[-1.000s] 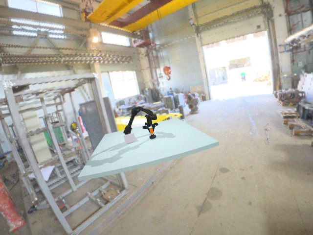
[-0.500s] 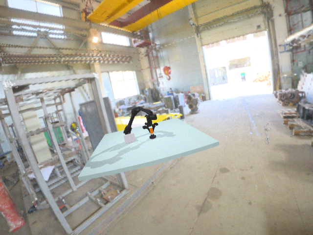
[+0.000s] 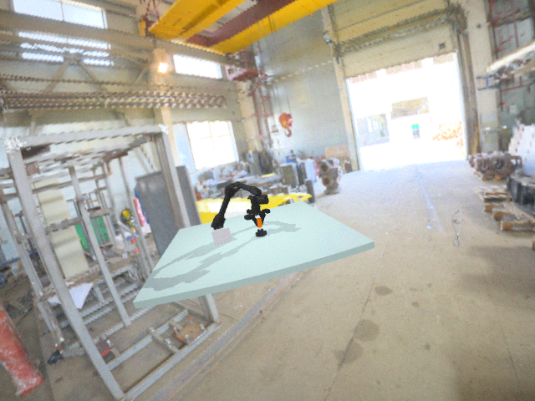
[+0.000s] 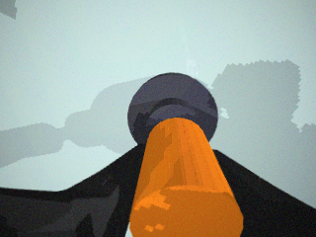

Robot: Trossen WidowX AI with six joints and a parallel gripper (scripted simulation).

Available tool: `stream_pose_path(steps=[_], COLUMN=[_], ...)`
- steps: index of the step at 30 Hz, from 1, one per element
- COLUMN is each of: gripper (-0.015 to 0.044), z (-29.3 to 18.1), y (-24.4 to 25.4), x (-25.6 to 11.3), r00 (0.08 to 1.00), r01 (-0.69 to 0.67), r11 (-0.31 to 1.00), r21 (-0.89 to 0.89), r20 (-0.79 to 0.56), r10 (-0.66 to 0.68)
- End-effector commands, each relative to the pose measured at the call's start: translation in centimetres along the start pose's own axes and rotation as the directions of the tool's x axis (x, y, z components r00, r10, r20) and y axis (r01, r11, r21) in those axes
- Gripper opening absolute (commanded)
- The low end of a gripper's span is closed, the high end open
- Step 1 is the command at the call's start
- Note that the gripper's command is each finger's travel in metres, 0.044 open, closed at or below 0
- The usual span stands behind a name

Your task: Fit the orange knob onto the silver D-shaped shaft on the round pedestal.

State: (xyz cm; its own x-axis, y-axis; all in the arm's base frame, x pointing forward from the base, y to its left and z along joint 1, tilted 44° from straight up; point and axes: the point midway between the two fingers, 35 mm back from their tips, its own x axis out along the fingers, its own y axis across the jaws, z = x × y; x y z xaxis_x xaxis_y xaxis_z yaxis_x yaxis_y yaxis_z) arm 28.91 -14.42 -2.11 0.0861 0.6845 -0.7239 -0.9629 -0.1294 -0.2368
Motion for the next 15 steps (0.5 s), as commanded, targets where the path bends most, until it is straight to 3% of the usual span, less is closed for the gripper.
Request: stream_pose_path(steps=[1,15], gripper=[0.0000,0.0000], z=[-0.05,0.17], y=[-0.10,0.19], x=[-0.06,0.33], r00=[1.000,1.000], r01=[0.003,0.003], r11=[1.000,1.000], r21=[-0.016,-0.016], r20=[-0.004,-0.004], r10=[-0.003,-0.003])
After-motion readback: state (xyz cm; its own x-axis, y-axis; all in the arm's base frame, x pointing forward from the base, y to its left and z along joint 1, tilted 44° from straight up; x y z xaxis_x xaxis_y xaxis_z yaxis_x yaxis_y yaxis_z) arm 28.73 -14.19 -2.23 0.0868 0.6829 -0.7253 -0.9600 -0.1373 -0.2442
